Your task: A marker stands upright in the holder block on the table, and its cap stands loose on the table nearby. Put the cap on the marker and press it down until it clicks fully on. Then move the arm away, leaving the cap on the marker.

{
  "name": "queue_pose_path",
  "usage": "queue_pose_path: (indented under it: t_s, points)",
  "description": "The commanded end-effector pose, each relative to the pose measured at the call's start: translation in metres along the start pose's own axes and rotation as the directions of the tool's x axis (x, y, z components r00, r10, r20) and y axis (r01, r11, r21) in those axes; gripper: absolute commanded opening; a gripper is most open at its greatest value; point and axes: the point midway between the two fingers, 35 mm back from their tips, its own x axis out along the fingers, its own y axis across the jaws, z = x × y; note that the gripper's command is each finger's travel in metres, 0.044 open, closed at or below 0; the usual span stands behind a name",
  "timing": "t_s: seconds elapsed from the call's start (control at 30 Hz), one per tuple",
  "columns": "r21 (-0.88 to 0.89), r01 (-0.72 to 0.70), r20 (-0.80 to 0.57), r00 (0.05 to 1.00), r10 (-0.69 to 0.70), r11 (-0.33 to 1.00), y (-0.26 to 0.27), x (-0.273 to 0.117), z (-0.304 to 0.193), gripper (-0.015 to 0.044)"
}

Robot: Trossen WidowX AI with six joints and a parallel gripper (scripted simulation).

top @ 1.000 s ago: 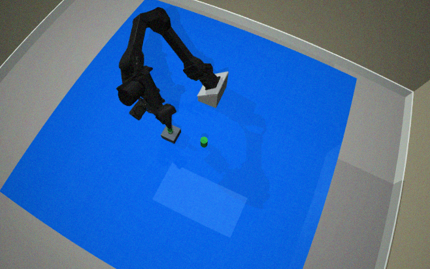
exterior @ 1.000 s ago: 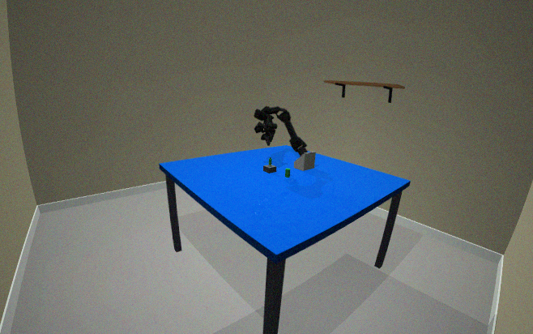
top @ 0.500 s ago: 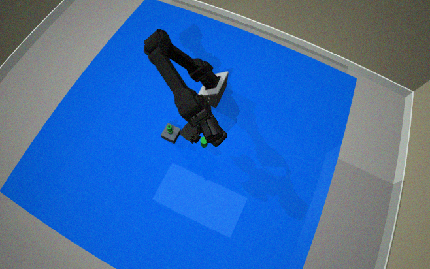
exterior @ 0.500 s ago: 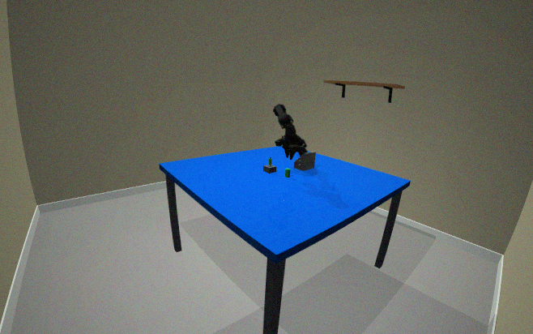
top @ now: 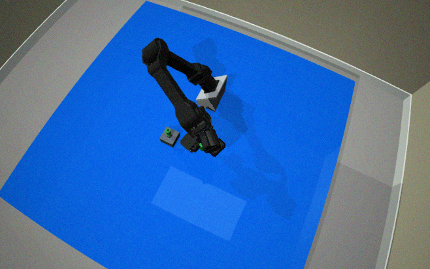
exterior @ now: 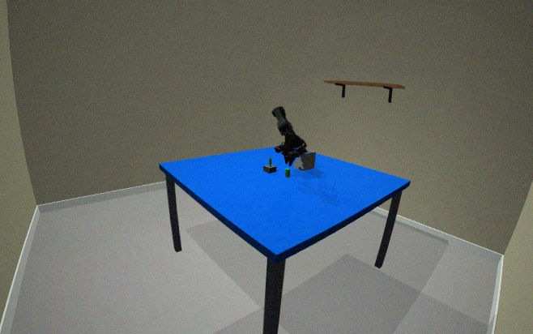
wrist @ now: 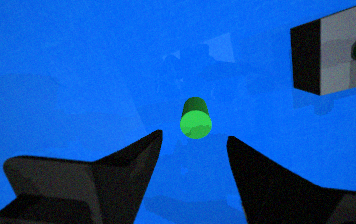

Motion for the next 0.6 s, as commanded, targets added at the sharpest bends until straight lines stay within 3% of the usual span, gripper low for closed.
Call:
queue_pose_path:
  t_s: [0.0, 0.57]
  points:
    - [-0.009, 0.011, -0.003, 1.000, -0.011, 1.000, -0.002, 0.009, -0.002, 0.0256]
    - [-0.010, 0.011, -0.004, 1.000, -0.011, 1.000, -0.001, 0.034, -0.001, 0.0256]
